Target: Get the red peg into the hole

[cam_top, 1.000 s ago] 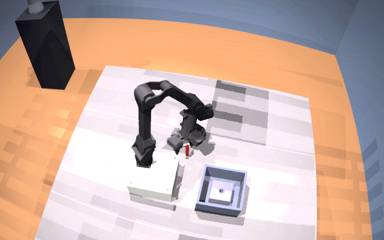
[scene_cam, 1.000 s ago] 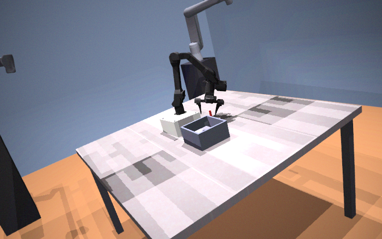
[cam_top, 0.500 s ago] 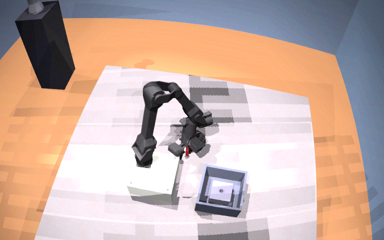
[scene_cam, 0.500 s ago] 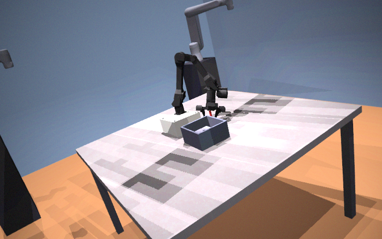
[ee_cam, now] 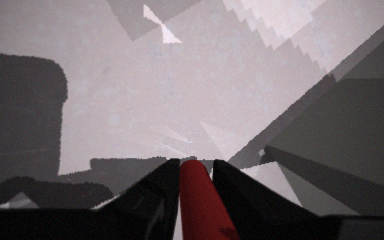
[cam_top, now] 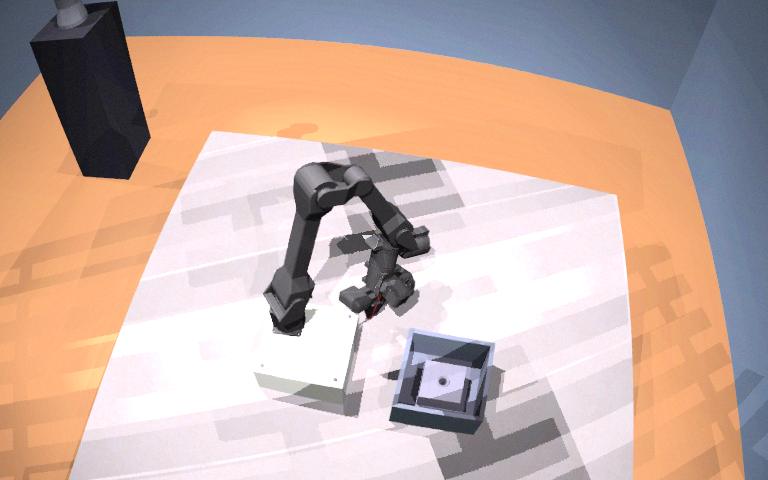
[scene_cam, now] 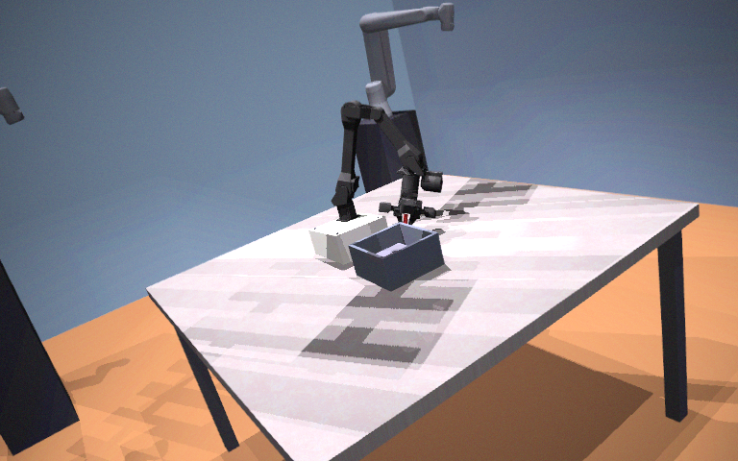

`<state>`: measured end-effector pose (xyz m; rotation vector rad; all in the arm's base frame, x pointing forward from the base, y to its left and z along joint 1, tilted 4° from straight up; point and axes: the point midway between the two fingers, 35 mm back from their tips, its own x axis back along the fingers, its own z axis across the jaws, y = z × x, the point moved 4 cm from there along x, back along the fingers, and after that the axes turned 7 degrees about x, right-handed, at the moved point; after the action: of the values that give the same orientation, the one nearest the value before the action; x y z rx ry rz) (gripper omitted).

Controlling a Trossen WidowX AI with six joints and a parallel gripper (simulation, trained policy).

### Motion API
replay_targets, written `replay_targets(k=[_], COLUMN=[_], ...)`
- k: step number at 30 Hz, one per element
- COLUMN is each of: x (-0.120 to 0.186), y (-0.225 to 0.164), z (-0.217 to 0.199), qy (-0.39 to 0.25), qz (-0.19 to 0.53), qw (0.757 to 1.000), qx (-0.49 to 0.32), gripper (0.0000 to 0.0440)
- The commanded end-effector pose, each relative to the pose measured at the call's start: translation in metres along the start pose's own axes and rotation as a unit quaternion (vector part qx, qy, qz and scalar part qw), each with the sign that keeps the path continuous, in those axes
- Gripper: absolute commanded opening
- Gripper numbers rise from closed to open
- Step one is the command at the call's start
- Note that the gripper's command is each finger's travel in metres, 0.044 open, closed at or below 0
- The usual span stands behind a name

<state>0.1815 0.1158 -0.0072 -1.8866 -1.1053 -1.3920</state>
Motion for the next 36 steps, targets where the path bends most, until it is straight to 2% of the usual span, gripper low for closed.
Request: replay_targets(k=[1, 14, 23, 36], x=[0.014, 0.063, 0.095, 0.107], y=[0.011, 0.041, 0.072, 0.130], z=[0.000, -0.012, -0.022, -0.048], qy=[-0.002, -0.008, -0.003, 0.002], qz=[-0.017, -0.053, -0.074, -0.088], qw=[1.000, 0.998, 0.996, 0.987], qx=[-0.002, -0.014, -0.055, -0.136], gripper=[0.0000, 0.0000, 0.0000, 0.0000])
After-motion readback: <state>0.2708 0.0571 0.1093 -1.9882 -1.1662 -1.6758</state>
